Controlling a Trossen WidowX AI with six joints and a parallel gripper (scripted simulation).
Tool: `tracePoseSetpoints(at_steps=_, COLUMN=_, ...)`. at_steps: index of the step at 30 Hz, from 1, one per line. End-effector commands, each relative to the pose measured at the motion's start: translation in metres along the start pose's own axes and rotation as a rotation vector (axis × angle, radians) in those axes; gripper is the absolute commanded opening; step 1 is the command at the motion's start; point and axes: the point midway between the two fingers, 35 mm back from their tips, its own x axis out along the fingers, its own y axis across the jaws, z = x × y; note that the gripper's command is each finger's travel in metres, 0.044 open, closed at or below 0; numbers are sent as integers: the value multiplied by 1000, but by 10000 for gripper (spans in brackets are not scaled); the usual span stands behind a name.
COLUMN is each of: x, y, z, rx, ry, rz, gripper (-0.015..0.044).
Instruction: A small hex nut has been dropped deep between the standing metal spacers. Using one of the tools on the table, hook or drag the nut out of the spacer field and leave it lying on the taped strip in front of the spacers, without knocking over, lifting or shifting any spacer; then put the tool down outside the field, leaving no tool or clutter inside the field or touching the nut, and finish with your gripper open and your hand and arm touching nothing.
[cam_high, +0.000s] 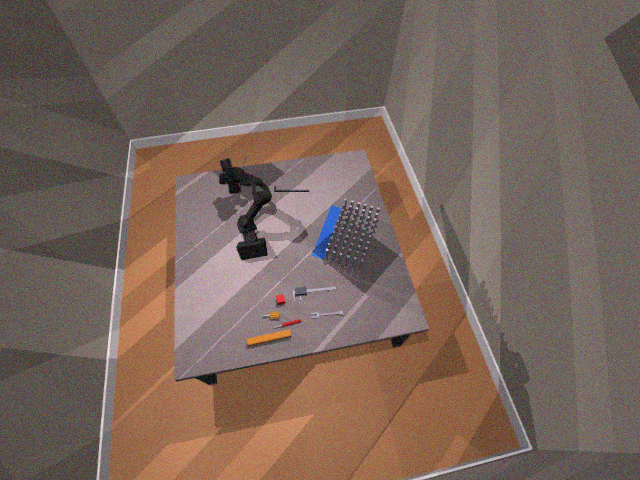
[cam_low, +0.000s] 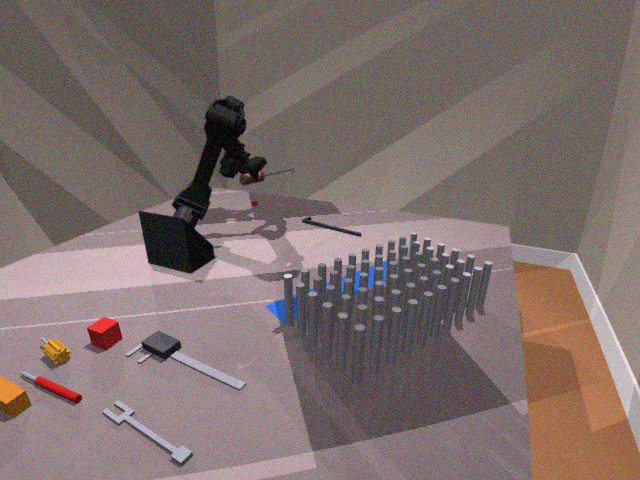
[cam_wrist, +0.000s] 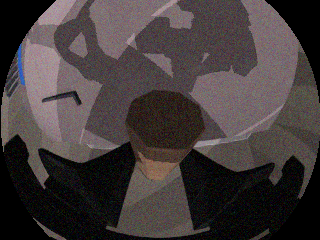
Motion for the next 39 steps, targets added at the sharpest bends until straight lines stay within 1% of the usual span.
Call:
tracePoseSetpoints(at_steps=1, x=2, y=-1, z=2, rx=-6, ry=-1, rz=-1, gripper=0)
tracePoseSetpoints(at_steps=39, x=22, y=-4, z=13, rx=-5, ry=0, rz=-1, gripper=0)
